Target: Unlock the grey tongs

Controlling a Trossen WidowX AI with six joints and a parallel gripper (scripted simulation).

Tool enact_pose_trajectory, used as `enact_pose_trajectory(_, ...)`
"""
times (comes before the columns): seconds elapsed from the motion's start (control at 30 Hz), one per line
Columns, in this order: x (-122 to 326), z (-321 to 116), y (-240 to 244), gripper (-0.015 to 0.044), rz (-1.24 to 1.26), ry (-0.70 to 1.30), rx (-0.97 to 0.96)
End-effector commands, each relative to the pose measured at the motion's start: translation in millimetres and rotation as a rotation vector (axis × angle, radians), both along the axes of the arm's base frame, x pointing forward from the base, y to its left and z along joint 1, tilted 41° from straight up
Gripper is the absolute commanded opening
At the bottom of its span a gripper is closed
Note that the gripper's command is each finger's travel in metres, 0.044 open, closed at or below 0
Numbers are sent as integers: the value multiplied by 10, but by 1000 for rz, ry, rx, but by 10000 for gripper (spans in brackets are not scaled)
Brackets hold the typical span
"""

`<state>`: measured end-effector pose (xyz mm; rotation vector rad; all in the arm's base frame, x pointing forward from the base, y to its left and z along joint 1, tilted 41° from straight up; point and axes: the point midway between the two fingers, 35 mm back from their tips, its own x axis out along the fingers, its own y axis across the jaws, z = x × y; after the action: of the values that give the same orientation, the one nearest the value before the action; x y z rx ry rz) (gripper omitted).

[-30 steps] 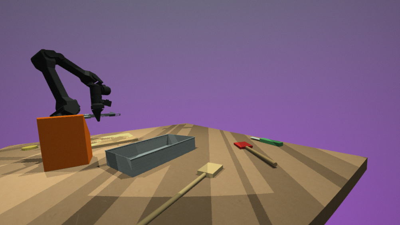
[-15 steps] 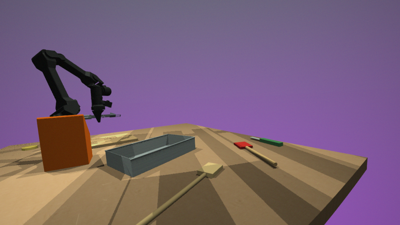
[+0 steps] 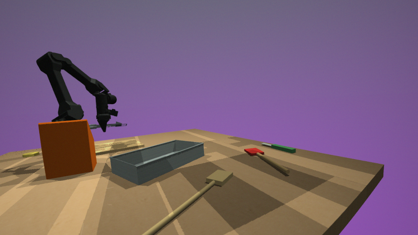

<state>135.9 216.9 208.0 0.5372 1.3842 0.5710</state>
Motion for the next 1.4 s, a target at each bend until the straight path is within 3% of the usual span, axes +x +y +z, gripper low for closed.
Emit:
enact_pose_trajectory(0.0, 13, -66, 48, -150, -4, 3, -4)
enact_pose_trajectory(1.17, 16, -419, 341, -150, -4, 4, 0)
enact_pose_trajectory(1.37, 13, -408, 335, 7, -1, 4, 1)
